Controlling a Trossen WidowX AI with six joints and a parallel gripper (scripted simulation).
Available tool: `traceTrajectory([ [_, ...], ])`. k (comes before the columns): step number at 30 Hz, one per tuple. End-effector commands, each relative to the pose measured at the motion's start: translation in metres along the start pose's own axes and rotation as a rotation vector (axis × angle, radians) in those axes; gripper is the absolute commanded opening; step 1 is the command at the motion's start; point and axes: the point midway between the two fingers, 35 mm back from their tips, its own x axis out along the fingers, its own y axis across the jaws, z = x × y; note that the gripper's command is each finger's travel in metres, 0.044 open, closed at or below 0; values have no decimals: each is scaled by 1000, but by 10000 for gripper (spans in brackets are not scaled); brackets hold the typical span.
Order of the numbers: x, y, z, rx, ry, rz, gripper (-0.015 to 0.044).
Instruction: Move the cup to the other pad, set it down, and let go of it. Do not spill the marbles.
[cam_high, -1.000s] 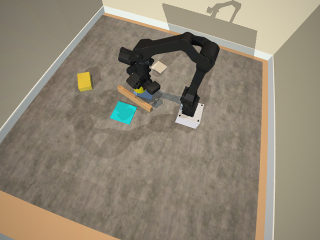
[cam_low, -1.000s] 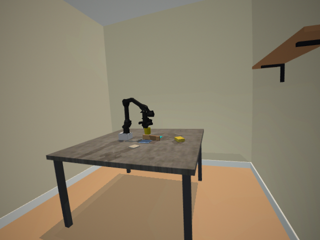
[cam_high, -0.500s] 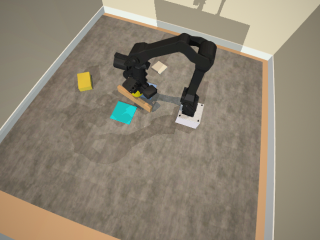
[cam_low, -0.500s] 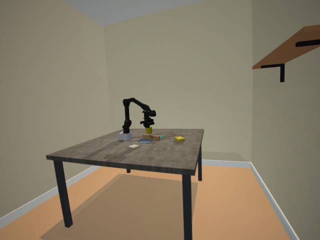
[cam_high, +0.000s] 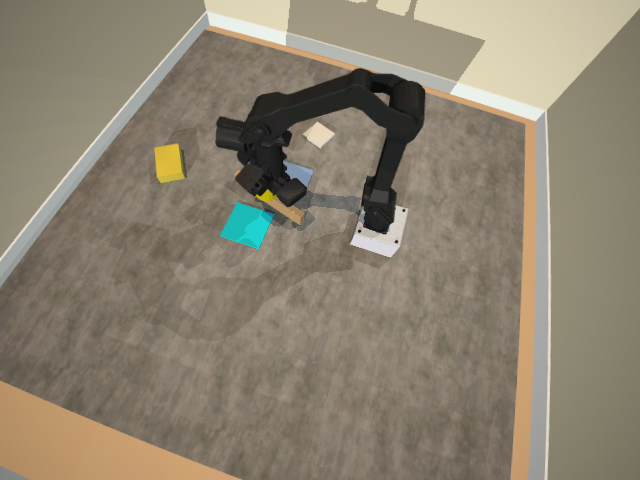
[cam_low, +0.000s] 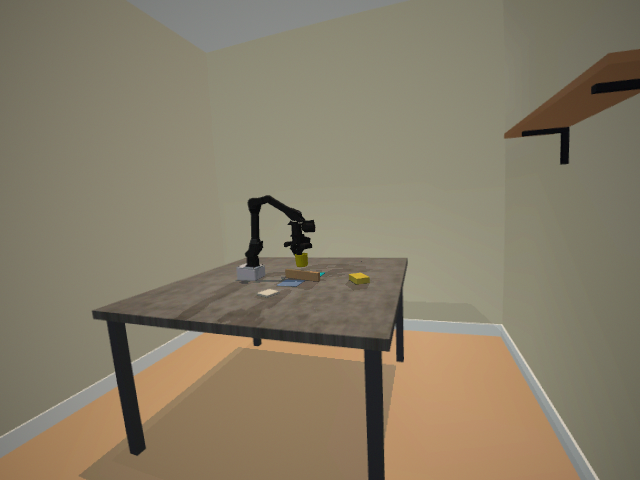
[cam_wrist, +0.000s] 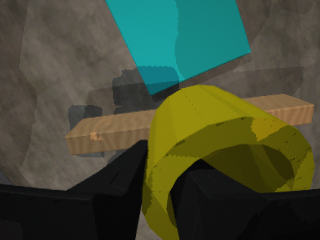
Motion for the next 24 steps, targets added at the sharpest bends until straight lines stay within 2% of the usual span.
traceTrajectory([
  [1, -2, 0, 9, 2, 0, -7, 0],
  [24, -5, 8, 63, 2, -5, -6, 0],
])
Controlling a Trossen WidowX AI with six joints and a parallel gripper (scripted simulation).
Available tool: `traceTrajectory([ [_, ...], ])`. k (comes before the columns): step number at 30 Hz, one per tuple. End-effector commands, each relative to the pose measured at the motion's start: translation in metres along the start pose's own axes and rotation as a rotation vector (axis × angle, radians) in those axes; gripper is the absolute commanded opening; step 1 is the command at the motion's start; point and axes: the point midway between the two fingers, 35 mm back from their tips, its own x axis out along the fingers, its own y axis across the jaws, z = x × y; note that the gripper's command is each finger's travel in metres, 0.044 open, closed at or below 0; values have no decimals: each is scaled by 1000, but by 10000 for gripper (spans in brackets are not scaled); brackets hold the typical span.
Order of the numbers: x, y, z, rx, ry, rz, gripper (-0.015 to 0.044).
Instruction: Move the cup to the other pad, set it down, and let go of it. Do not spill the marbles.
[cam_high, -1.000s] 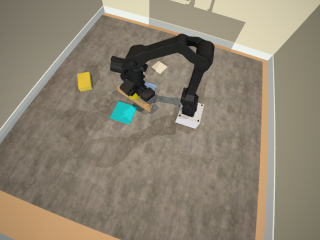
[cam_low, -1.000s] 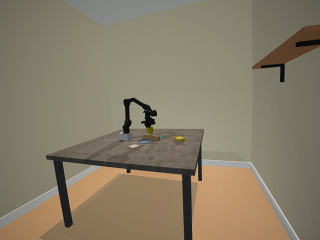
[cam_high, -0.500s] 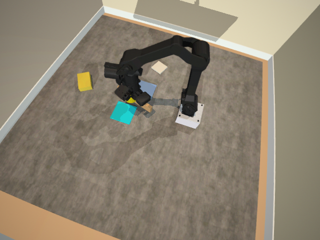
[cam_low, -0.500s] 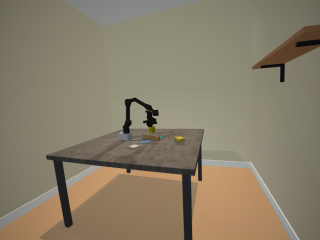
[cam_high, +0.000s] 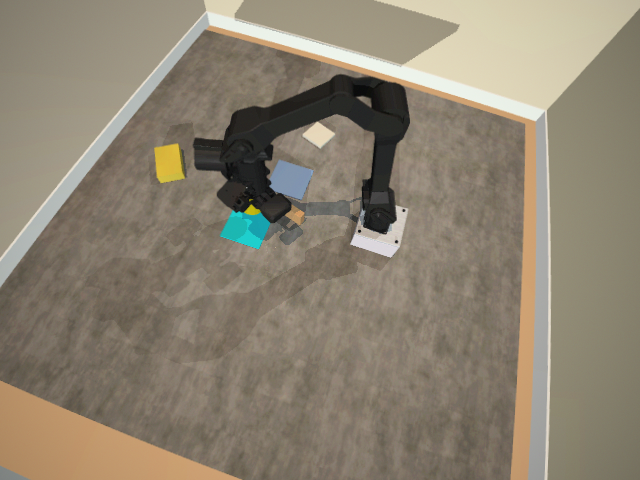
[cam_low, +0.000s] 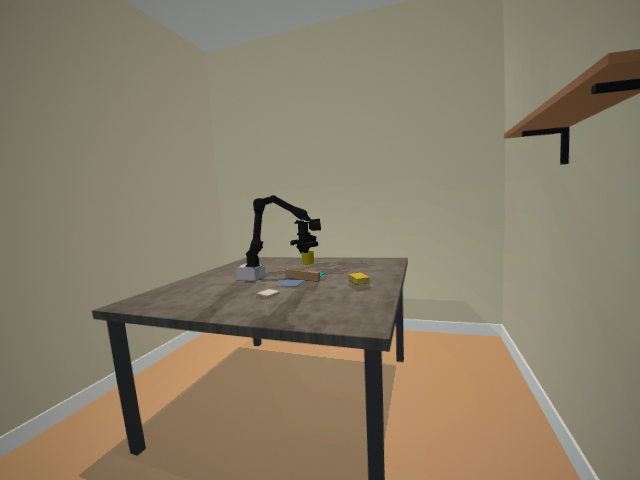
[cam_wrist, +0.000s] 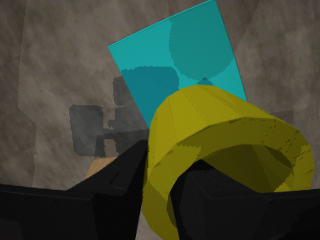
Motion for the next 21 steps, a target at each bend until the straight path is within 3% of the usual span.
traceTrajectory([
  [1, -3, 0, 11, 2, -2, -7, 0],
  [21, 10, 2, 30, 2, -3, -7, 0],
])
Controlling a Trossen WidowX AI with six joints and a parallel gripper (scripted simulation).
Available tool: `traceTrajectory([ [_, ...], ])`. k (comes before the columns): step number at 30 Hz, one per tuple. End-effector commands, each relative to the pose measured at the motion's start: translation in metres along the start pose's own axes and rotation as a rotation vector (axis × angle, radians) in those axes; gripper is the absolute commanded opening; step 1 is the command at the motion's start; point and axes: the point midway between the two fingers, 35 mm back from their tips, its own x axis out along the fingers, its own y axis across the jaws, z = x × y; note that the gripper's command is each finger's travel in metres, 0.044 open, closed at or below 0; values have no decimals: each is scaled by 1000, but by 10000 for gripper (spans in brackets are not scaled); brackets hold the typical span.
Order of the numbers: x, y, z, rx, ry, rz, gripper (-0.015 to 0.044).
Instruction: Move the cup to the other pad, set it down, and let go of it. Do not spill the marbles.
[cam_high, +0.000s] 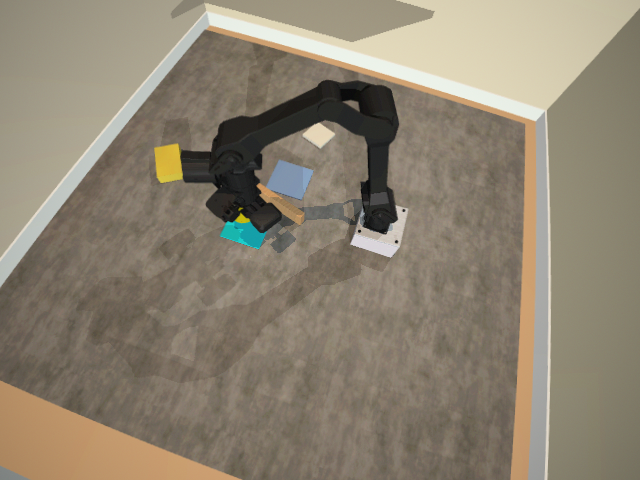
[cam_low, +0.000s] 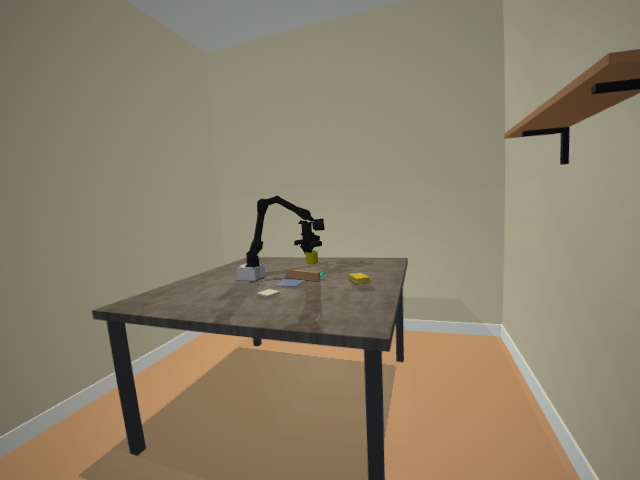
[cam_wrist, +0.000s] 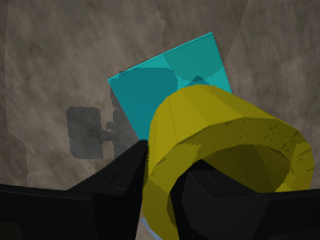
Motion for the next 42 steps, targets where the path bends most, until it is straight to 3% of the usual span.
traceTrajectory([
  [1, 8, 1, -1, 3, 8, 1, 0],
  [31, 62, 1, -1, 3, 8, 2, 0],
  [42, 61, 1, 1, 1, 3, 2, 0],
])
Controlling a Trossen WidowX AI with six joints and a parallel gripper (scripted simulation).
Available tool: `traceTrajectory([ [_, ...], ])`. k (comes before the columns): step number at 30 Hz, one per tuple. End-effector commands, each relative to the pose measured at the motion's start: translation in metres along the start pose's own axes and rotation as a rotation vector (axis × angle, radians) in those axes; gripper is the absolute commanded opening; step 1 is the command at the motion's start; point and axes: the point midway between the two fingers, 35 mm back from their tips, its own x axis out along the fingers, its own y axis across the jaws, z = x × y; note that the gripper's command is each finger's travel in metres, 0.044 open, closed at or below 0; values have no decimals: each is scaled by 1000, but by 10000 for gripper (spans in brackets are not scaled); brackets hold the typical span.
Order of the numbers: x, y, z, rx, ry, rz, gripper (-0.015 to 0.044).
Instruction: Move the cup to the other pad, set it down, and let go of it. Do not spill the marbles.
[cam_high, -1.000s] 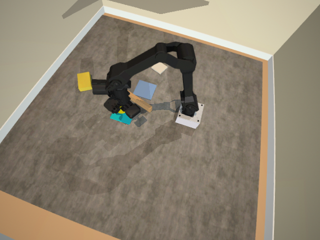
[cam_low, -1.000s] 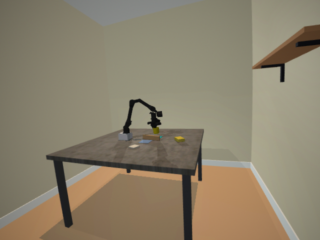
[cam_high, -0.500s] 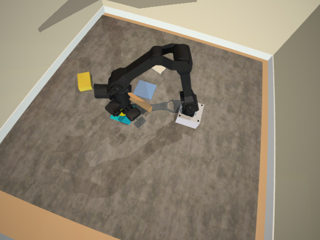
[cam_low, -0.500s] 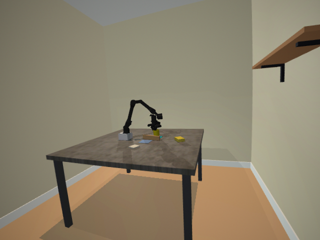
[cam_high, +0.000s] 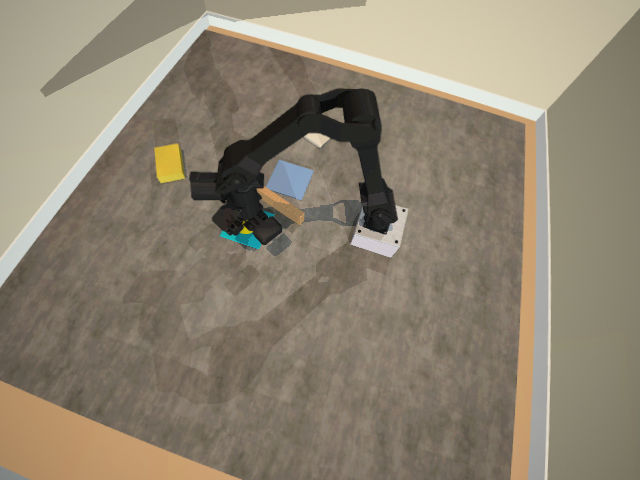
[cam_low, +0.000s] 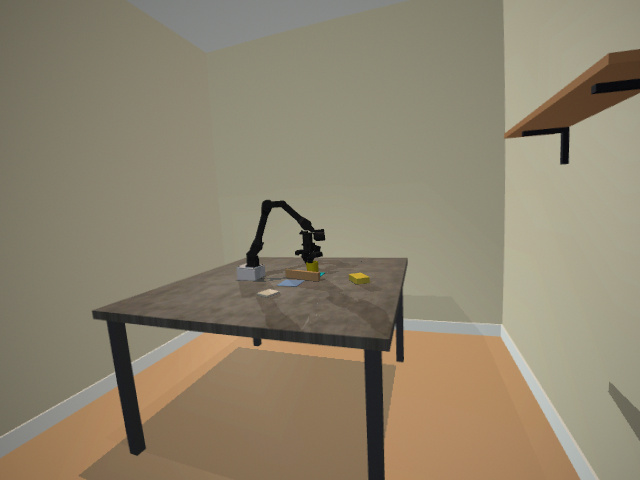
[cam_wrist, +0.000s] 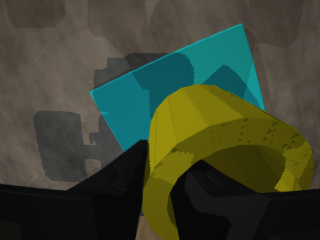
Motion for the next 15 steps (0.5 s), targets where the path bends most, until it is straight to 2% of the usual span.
traceTrajectory([
  [1, 0, 0, 0, 0, -1, -1, 0],
  [5, 0, 0, 0, 0, -1, -1, 0],
  [11, 0, 0, 0, 0, -1, -1, 147],
  [15, 0, 0, 0, 0, -1, -1, 147],
])
